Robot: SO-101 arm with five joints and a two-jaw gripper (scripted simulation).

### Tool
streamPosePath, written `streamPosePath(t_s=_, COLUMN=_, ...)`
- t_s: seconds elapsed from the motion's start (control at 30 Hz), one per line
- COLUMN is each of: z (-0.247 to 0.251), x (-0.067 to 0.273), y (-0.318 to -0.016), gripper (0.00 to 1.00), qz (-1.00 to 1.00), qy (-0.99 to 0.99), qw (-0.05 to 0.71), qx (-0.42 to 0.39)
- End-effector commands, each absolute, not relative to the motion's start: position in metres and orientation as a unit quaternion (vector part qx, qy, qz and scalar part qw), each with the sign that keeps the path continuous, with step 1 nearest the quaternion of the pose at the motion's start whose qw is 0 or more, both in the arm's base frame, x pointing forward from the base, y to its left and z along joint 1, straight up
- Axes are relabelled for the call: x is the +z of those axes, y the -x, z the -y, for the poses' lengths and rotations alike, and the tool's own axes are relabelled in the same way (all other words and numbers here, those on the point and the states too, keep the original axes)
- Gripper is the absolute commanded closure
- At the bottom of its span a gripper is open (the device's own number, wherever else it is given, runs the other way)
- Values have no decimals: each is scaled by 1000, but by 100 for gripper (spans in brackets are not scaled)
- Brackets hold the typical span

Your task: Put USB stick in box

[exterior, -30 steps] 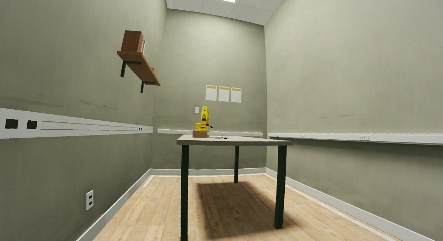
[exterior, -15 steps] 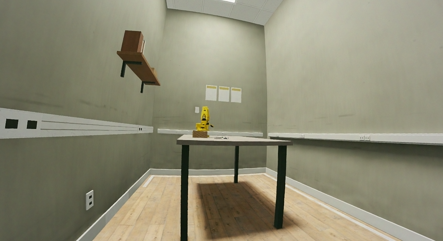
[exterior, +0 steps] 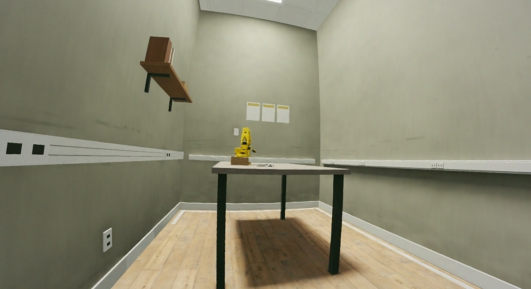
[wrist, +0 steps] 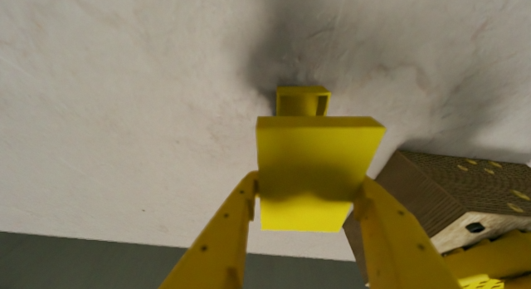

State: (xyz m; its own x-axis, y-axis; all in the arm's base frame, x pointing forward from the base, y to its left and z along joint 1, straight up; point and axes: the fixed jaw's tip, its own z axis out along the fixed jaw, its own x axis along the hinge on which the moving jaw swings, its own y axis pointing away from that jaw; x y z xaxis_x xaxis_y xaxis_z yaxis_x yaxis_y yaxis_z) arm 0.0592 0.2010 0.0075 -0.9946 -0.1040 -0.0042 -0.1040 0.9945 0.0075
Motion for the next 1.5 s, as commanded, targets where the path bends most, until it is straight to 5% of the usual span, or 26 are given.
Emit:
streamPosePath(t_s=0.0, z=-202, x=8, y=-58, gripper=78, qz=-999, qy=51, qw=1, qx=3)
streamPosePath(t_s=1.47, z=-197, x=2, y=-56, gripper=78, qz=-999, qy=51, qw=1, qx=3)
